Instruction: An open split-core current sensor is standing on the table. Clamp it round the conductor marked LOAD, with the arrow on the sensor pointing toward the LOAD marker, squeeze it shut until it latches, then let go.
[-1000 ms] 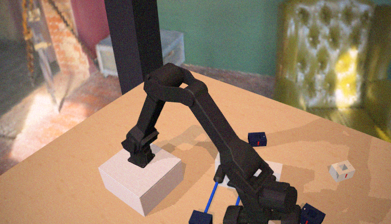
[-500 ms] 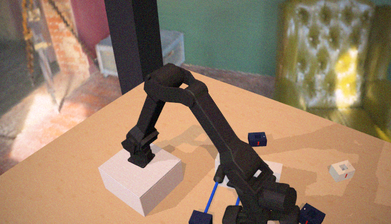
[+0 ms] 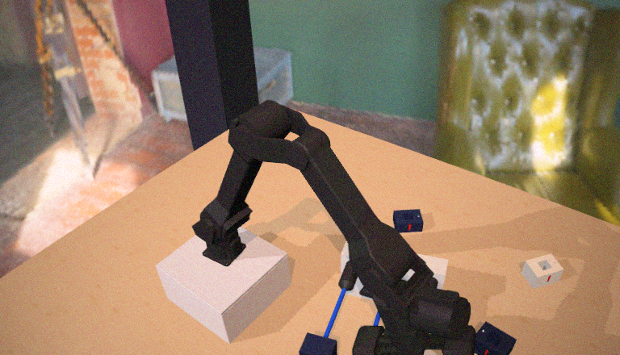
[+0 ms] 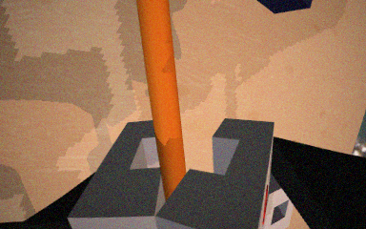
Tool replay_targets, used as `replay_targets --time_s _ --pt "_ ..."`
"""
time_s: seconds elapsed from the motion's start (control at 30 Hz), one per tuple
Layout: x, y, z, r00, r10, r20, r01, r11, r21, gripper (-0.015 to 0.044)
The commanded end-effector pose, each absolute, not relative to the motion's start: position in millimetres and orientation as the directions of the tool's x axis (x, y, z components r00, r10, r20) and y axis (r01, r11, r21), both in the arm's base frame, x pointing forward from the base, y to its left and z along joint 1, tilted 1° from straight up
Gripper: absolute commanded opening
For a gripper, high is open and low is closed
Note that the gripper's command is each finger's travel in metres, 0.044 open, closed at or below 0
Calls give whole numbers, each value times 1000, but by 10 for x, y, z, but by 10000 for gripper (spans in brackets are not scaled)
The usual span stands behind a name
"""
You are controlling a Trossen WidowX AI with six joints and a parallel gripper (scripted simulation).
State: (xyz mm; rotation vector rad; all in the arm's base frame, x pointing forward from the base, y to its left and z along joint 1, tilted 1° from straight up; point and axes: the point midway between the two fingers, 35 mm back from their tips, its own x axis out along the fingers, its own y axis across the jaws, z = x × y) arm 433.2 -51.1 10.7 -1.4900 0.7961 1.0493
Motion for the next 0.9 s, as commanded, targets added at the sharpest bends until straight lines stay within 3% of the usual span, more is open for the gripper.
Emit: replay_targets --time_s 0.0,0.23,0.87 --pt "4359 -512 138 396 61 -916 -899 -178 -400 182" --pt "4359 -512 138 396 61 -916 -899 -178 -400 0" --pt "4359 -512 138 396 61 -916 -899 -178 -400 0"
